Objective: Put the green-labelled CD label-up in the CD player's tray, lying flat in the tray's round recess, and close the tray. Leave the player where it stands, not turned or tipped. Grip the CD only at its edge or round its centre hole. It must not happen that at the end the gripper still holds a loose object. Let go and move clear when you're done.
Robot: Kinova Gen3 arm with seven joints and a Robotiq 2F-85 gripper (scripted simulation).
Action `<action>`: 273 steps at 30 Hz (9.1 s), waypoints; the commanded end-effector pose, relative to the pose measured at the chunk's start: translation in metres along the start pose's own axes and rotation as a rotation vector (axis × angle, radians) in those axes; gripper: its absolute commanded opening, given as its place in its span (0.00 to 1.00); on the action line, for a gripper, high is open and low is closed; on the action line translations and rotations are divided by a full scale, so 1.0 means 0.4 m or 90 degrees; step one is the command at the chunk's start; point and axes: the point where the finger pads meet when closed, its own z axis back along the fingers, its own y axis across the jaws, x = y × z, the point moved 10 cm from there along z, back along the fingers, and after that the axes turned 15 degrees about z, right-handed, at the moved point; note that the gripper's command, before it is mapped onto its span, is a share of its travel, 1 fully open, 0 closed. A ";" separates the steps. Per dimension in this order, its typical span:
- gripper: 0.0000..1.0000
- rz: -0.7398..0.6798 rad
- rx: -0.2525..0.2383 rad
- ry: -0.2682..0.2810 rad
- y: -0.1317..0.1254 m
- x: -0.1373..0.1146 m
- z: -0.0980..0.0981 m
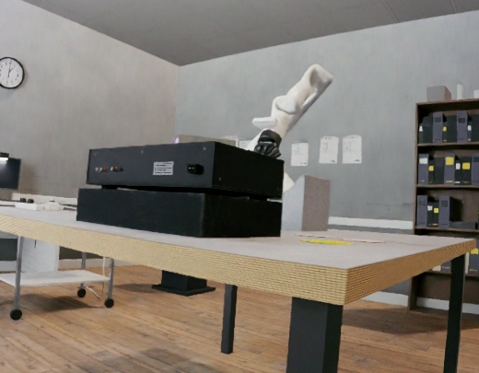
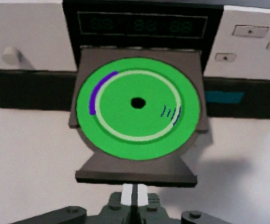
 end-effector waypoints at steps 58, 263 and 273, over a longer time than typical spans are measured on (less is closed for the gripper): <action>0.10 -0.002 0.001 -0.002 -0.019 0.086 -0.127; 0.10 -0.002 0.001 -0.002 0.072 -0.256 -0.379; 0.10 -0.002 0.001 -0.002 0.072 -0.256 -0.379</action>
